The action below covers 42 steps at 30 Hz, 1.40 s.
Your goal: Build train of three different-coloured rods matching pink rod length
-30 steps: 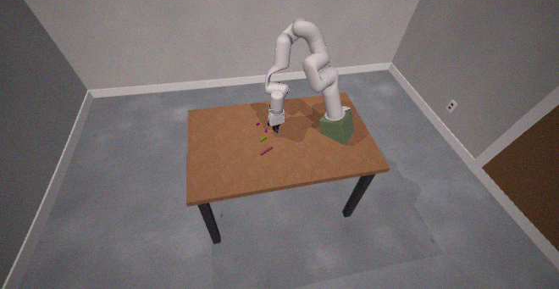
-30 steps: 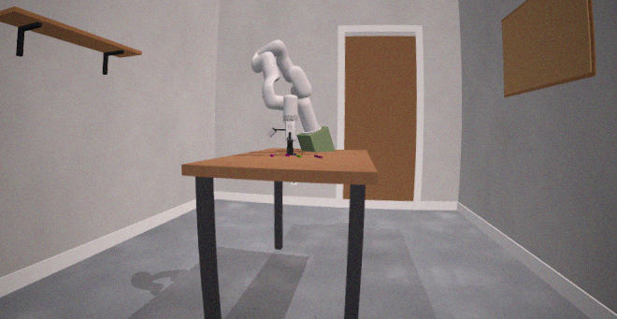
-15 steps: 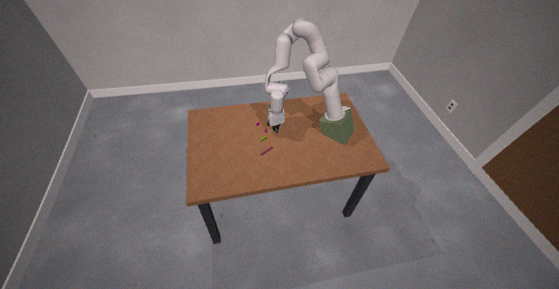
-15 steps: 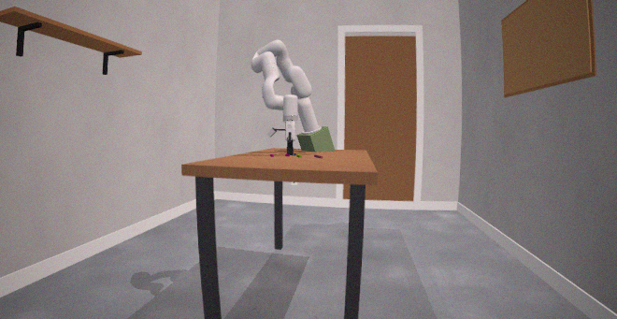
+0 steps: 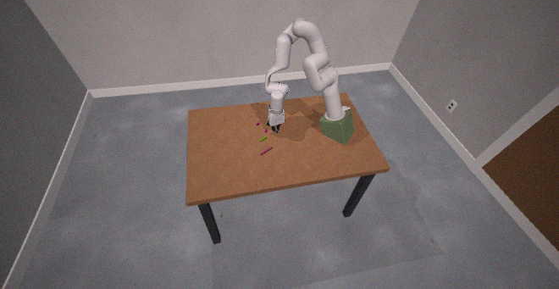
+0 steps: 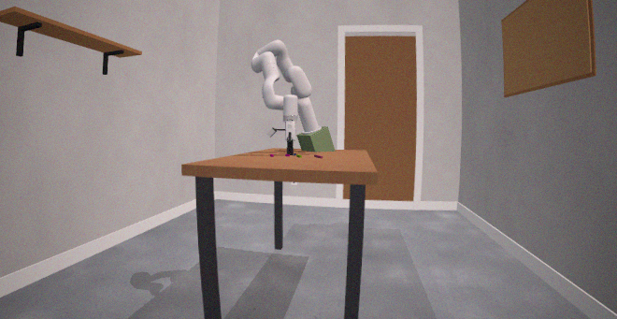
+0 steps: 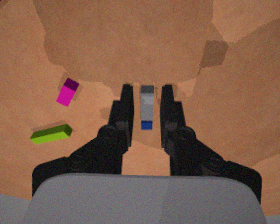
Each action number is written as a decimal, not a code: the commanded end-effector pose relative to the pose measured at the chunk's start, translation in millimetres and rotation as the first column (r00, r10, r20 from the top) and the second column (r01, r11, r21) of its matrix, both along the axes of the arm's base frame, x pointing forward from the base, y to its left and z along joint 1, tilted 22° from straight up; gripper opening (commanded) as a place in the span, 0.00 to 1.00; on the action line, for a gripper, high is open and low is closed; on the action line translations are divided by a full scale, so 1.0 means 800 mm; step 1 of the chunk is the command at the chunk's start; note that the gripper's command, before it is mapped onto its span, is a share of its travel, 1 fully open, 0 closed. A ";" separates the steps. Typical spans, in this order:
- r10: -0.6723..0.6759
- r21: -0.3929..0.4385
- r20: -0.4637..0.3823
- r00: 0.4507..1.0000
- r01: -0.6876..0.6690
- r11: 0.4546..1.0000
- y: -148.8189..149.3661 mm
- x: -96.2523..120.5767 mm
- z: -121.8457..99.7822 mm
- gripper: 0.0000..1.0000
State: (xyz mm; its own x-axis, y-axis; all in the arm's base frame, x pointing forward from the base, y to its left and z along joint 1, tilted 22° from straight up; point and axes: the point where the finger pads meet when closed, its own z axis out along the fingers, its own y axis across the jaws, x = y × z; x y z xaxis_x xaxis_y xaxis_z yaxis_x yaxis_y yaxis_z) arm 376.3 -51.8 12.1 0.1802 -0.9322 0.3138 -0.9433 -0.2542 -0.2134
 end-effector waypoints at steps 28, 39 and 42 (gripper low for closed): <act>0.001 -0.001 0.002 1.000 -0.001 1.000 0.011 -0.011 0.040 0.24; 0.001 -0.001 0.002 1.000 -0.001 1.000 0.023 -0.023 0.081 0.24; 0.001 -0.001 0.002 1.000 -0.001 1.000 0.024 -0.025 0.084 0.24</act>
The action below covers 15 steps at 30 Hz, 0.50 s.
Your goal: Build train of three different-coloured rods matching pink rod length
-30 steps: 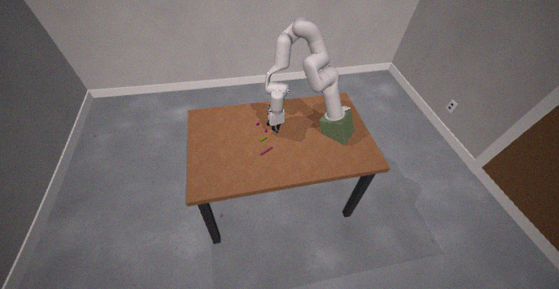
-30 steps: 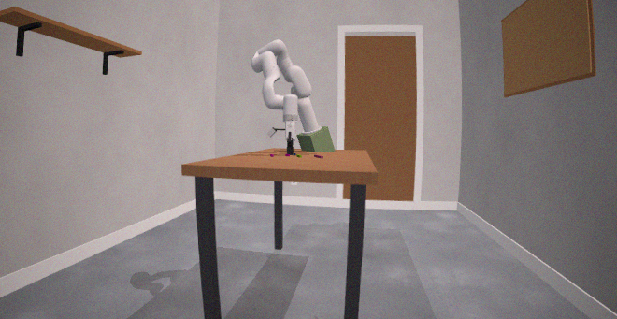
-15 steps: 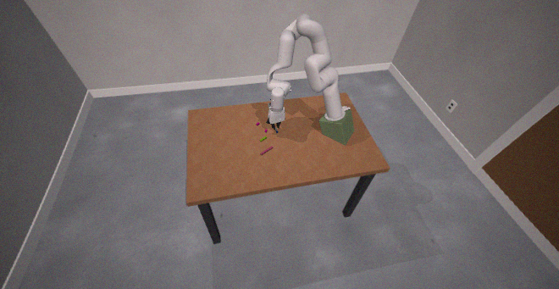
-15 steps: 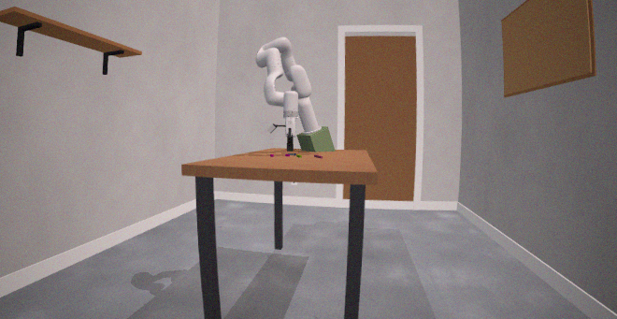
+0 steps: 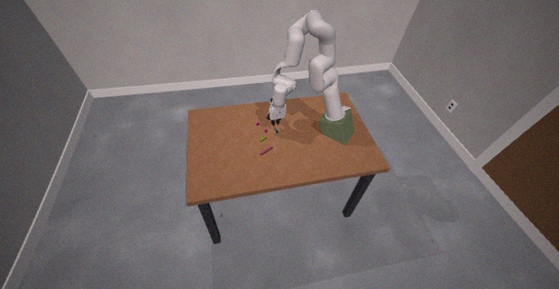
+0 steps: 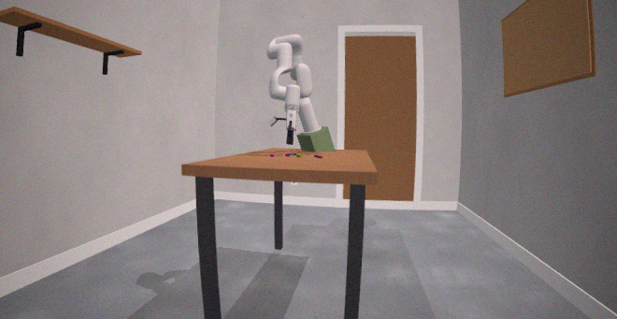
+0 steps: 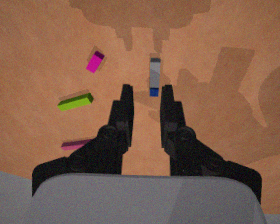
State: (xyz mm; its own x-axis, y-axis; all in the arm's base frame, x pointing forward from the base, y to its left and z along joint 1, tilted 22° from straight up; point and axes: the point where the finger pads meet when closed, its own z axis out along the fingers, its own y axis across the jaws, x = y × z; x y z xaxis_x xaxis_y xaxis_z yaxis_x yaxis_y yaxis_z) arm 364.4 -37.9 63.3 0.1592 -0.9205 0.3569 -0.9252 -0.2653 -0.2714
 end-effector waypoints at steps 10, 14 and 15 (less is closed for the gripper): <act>-0.001 0.033 -0.070 0.998 0.003 0.999 0.012 -0.016 0.041 0.24; -0.001 0.033 -0.070 0.998 0.003 0.999 0.012 -0.016 0.041 1.00; -0.001 0.033 -0.070 0.998 0.003 0.999 0.012 -0.016 0.041 1.00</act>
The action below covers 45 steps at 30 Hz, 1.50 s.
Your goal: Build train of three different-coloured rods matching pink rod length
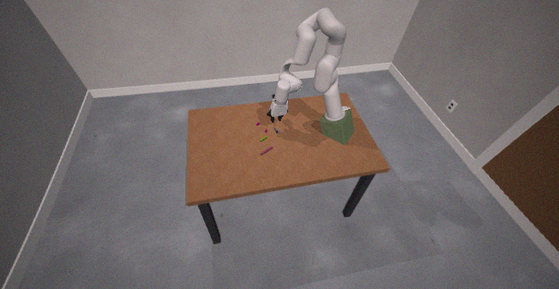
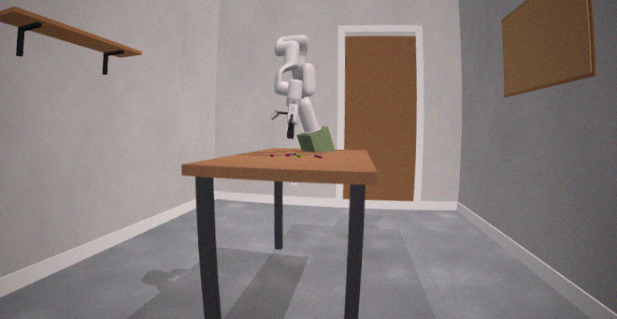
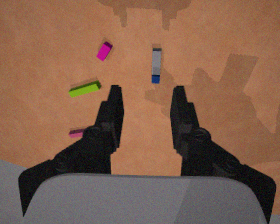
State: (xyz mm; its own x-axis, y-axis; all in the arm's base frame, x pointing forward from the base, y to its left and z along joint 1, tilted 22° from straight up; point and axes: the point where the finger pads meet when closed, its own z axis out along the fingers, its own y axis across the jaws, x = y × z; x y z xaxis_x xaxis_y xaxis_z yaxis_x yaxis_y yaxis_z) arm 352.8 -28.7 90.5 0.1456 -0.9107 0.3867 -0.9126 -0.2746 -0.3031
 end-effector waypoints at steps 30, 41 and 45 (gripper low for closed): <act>0.237 -0.025 -0.235 0.943 -0.250 0.968 0.007 0.011 -0.005 1.00; 0.448 -0.059 -0.358 0.819 -0.498 0.865 0.016 0.024 -0.015 1.00; 0.518 -0.060 -0.402 0.755 -0.587 0.808 0.020 0.030 -0.018 1.00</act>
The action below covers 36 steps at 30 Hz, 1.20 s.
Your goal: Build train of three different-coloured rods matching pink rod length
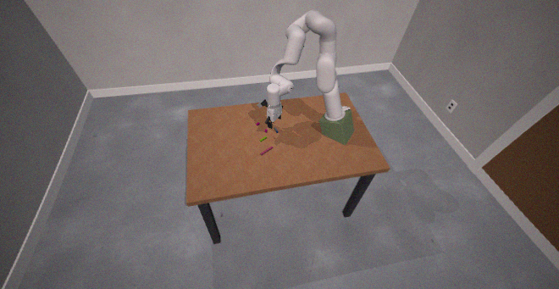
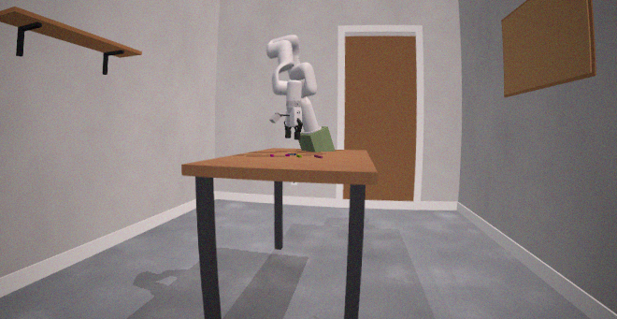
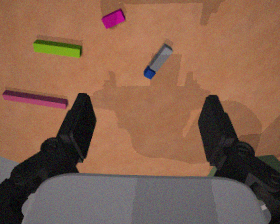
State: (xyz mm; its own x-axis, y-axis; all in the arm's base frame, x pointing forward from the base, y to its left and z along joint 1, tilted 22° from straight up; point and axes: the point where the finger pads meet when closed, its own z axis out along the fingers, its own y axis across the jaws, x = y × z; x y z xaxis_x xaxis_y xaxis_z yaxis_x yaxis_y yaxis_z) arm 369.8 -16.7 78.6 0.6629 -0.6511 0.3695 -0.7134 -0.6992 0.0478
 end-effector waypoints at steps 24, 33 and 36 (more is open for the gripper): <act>0.603 -0.071 -0.258 0.755 -0.638 0.767 0.033 0.044 -0.012 1.00; 0.768 -0.062 -0.334 0.546 -0.826 0.560 0.049 0.065 -0.008 1.00; 0.803 -0.058 -0.354 0.479 -0.869 0.492 0.054 0.072 -0.006 1.00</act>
